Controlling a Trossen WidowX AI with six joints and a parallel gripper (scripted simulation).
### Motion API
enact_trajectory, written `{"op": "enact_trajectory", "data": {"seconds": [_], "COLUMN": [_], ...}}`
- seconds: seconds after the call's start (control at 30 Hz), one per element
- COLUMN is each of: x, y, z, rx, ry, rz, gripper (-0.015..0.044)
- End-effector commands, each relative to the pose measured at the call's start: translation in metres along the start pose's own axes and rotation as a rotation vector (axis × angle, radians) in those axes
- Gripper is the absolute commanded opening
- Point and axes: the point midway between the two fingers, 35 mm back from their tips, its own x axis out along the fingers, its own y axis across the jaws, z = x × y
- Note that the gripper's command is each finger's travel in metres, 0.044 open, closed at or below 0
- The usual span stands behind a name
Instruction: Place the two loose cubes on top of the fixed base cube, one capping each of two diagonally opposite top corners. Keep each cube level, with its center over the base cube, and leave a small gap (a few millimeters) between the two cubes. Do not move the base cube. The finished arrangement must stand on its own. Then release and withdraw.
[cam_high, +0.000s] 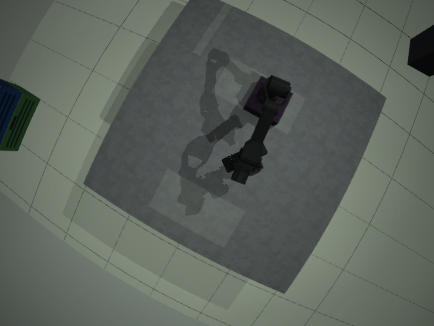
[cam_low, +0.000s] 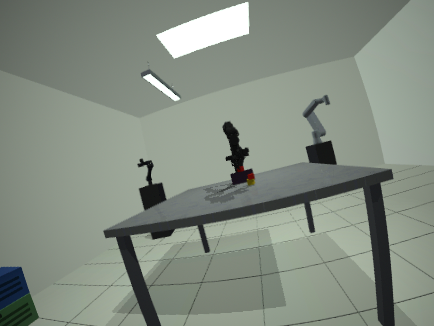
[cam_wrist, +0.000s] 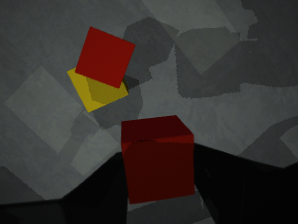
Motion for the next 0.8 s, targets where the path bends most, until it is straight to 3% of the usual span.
{"op": "enact_trajectory", "data": {"seconds": [0.0, 0.43, 0.77], "x": [-0.002, 0.001, 0.012], "y": [0.011, 0.045, 0.047], "z": [0.004, 0.013, 0.013], "rx": [0.105, 0.453, 0.476], "ry": [-0.01, -0.01, -0.01], "rz": [-0.002, 0.003, 0.004], "gripper": [0.0105, 0.0105, 0.0105]}}
